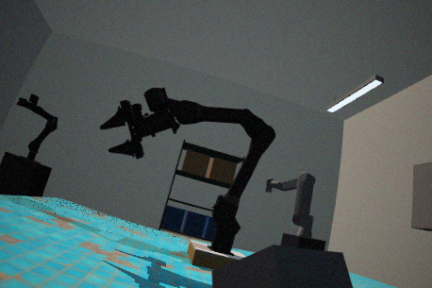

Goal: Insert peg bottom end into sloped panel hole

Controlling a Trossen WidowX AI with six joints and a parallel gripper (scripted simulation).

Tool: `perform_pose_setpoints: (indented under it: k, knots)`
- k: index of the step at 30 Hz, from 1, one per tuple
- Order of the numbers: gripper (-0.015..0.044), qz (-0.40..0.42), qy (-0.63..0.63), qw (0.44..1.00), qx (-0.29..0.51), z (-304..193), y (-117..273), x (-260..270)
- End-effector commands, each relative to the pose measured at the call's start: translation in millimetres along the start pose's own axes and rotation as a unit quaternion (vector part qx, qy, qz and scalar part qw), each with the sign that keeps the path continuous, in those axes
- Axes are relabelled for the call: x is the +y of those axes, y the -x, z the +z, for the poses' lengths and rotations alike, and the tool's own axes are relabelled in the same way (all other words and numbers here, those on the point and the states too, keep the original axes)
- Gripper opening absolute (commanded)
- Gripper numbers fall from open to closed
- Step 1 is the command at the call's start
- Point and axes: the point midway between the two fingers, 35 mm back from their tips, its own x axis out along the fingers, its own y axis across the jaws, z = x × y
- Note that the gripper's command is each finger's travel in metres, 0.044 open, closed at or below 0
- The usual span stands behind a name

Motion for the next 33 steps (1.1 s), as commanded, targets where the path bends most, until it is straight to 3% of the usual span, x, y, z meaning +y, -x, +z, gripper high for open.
perform_pose_setpoints:
  k: [1,33]
  knots:
    - [0.044,0.005,0.02,0.999,0.024,-16,-5,12]
    - [0.044,0.079,0.185,0.965,0.166,-135,1,99]
